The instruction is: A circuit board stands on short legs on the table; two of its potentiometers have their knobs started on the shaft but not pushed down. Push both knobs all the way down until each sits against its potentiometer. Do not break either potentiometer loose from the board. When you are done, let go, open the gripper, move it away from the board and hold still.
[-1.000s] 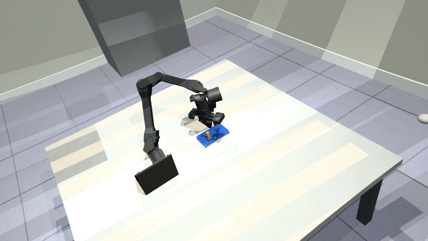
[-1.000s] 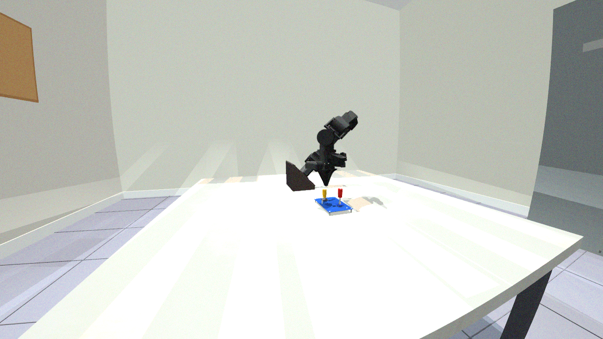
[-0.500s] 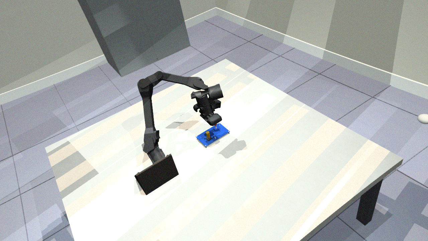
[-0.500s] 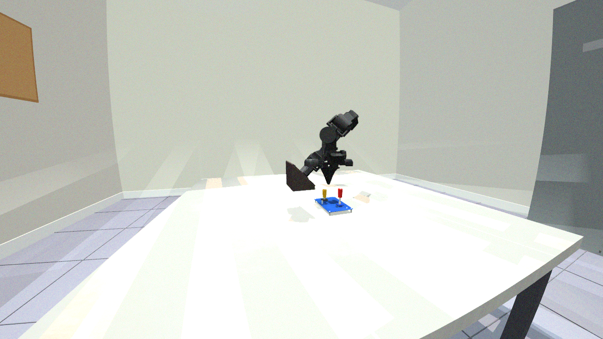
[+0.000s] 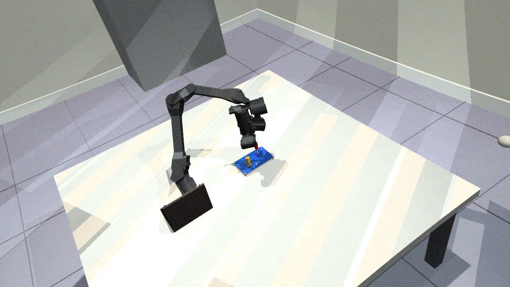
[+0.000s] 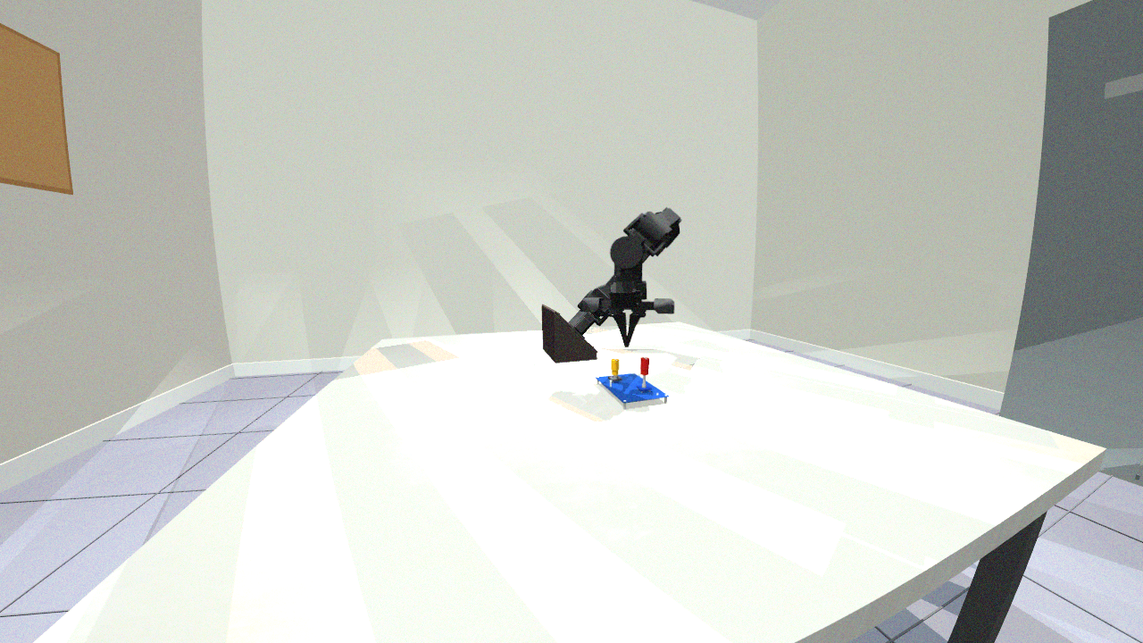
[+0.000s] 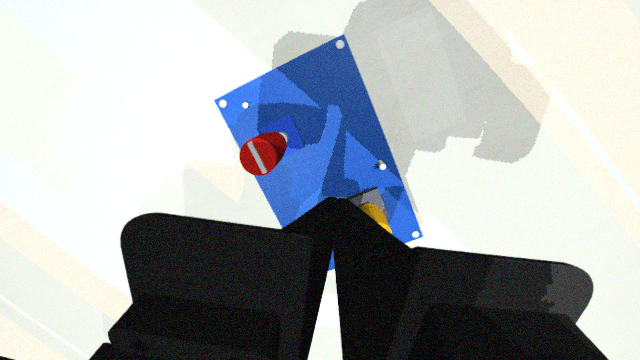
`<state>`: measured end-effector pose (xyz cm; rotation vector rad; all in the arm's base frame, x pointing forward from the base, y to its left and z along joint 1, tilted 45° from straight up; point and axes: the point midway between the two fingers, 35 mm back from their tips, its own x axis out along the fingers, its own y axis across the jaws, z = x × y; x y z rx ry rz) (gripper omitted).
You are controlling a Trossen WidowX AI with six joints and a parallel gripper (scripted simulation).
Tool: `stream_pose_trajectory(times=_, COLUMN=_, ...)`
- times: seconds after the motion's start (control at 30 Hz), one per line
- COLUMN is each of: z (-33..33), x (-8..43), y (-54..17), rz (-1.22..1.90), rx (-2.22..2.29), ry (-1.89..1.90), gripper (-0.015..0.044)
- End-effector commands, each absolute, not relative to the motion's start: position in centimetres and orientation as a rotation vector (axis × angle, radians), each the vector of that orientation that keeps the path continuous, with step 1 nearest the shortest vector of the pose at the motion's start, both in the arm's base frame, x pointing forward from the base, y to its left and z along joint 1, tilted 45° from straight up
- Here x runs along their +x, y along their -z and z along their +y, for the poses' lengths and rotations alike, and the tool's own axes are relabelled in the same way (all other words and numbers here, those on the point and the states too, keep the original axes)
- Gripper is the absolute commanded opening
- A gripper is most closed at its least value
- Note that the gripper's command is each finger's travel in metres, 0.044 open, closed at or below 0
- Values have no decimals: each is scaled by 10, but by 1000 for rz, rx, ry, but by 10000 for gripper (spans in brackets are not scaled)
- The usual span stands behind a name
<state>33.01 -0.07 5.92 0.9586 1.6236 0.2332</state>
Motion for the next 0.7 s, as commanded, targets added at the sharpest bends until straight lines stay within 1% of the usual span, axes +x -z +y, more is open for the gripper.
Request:
stream_pose_trajectory(times=0.0, z=0, x=333, y=-61, rz=1664, rx=1072, ry=-121, gripper=0)
stream_pose_trajectory(times=0.67, z=0, x=344, y=-74, rz=1769, rx=1568, ry=490, gripper=0)
